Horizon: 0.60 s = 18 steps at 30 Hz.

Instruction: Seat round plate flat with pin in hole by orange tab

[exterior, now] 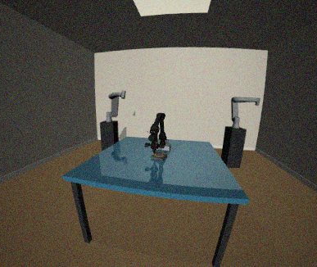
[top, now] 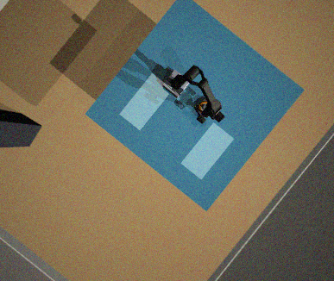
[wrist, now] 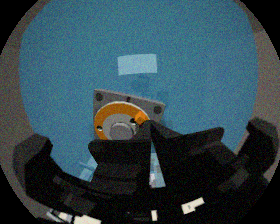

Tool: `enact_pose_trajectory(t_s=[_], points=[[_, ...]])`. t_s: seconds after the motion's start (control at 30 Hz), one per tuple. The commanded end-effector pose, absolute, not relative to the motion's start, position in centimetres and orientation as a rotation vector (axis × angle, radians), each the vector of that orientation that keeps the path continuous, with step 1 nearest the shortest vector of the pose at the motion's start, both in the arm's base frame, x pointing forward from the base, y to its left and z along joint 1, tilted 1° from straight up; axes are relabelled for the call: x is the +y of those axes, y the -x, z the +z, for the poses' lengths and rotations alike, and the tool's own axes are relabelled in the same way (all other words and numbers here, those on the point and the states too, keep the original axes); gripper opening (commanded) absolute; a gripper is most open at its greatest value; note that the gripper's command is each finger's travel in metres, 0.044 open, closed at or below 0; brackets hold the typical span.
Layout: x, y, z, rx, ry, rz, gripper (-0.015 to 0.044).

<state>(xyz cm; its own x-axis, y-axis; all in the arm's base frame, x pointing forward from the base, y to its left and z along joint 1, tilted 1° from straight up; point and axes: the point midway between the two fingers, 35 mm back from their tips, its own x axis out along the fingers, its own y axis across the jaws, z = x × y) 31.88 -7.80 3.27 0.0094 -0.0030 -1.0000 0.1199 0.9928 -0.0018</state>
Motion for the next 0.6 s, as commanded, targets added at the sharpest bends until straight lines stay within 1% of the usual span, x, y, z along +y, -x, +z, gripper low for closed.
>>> enact_pose_trajectory(t_s=[0.0,0.57], points=[[-7.7,-32.5,3.2,1.559,-0.094,-0.101,0.0000],[-6.5,-33.9,3.3,1.558,-0.095,-0.100,0.0000]])
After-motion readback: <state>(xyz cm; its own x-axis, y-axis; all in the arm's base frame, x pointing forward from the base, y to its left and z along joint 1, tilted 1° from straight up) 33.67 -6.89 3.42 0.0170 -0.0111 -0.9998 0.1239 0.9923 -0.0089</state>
